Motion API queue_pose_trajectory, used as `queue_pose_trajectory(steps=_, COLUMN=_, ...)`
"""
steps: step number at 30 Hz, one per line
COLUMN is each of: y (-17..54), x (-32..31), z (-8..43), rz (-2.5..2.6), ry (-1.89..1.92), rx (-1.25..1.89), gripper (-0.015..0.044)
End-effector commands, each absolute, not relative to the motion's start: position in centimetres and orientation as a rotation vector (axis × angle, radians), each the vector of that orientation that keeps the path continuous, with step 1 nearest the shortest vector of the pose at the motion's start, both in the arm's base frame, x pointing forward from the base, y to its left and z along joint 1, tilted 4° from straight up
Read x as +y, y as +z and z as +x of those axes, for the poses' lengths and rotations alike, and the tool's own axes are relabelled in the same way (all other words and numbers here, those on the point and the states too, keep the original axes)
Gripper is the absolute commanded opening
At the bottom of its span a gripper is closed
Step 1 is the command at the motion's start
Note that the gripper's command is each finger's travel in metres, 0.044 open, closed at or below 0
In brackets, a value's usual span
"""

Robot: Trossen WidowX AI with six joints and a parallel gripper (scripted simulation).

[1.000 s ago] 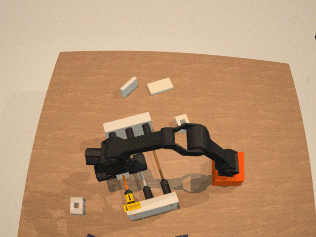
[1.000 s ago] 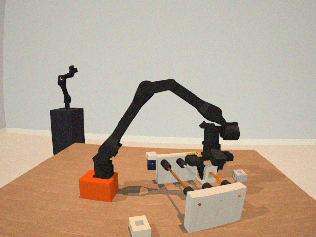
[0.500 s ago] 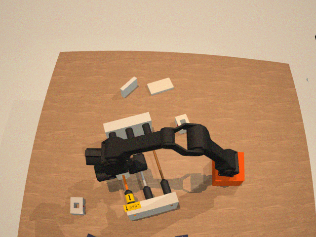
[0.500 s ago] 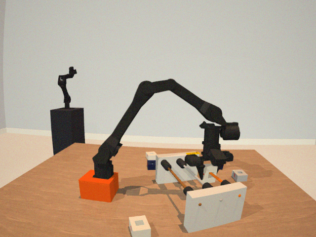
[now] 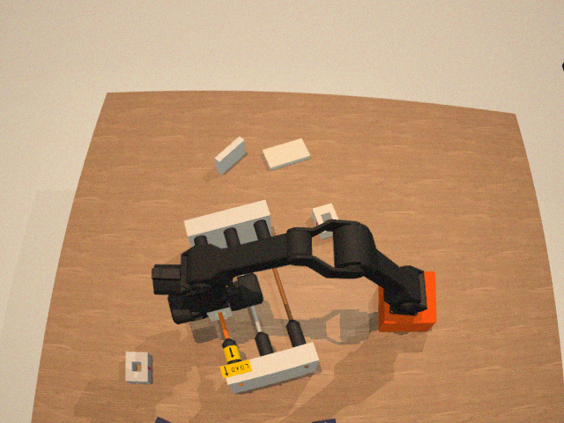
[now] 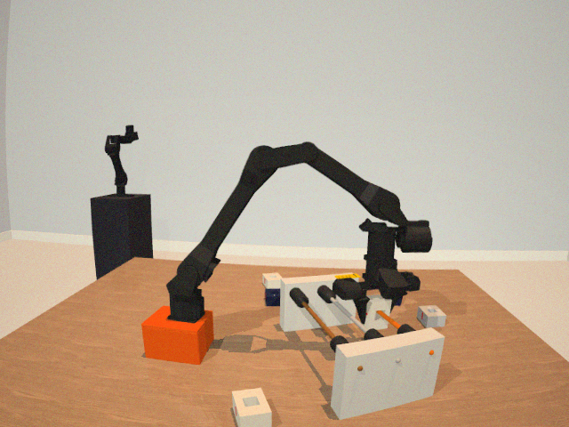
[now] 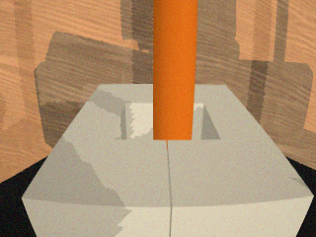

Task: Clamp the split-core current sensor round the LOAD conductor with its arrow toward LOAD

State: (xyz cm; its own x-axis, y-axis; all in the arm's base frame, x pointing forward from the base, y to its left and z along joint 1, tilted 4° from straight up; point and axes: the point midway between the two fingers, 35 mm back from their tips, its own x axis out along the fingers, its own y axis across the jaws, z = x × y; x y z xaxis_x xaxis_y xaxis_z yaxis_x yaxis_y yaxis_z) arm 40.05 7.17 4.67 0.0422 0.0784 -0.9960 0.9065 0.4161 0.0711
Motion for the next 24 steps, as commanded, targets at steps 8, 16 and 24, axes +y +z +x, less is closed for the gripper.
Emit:
queue_pose_trajectory(steps=8, y=4.67, x=7.17, z=40.05, rz=0.959, ry=-0.812, rx=1.389, gripper=0.0196)
queue_pose_trajectory(steps=16, y=4.67, x=7.17, z=40.05, rz=0.959, ry=-0.812, rx=1.389, gripper=0.0143)
queue_pose_trajectory(steps=24, y=4.74, x=7.17, z=40.05, rz=0.959, ry=-0.812, rx=1.389, gripper=0.005)
